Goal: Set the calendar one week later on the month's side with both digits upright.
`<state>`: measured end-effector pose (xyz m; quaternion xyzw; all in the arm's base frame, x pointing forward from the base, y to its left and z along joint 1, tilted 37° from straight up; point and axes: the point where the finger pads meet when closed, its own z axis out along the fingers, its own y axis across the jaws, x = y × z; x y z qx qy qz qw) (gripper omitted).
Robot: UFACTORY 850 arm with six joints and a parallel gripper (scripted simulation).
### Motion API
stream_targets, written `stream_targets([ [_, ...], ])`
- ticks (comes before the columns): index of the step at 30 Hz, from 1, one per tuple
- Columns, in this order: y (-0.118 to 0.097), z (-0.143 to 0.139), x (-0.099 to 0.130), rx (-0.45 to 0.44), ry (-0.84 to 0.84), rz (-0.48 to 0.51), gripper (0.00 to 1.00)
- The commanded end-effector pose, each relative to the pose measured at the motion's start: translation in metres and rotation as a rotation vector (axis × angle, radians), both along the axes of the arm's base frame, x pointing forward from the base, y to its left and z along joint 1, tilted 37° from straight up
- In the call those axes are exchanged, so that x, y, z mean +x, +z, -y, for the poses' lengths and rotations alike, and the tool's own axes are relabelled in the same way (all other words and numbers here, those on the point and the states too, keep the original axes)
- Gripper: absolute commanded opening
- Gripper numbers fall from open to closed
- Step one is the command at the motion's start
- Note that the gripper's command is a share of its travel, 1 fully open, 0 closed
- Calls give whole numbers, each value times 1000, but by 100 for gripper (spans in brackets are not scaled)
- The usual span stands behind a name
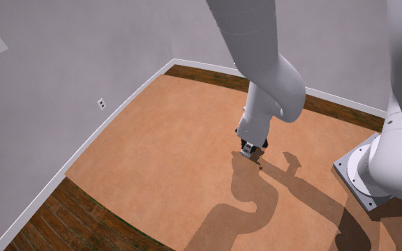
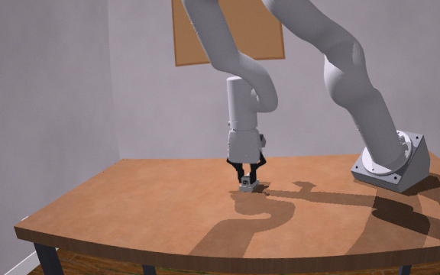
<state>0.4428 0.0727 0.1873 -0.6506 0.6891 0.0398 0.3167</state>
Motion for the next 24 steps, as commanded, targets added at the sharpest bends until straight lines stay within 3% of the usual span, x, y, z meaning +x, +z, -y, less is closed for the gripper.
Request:
stream_targets([
  [1, -1, 0, 1, 0, 0, 1, 27],
  [24, -3, -2, 2, 0, 0, 1, 27],
])
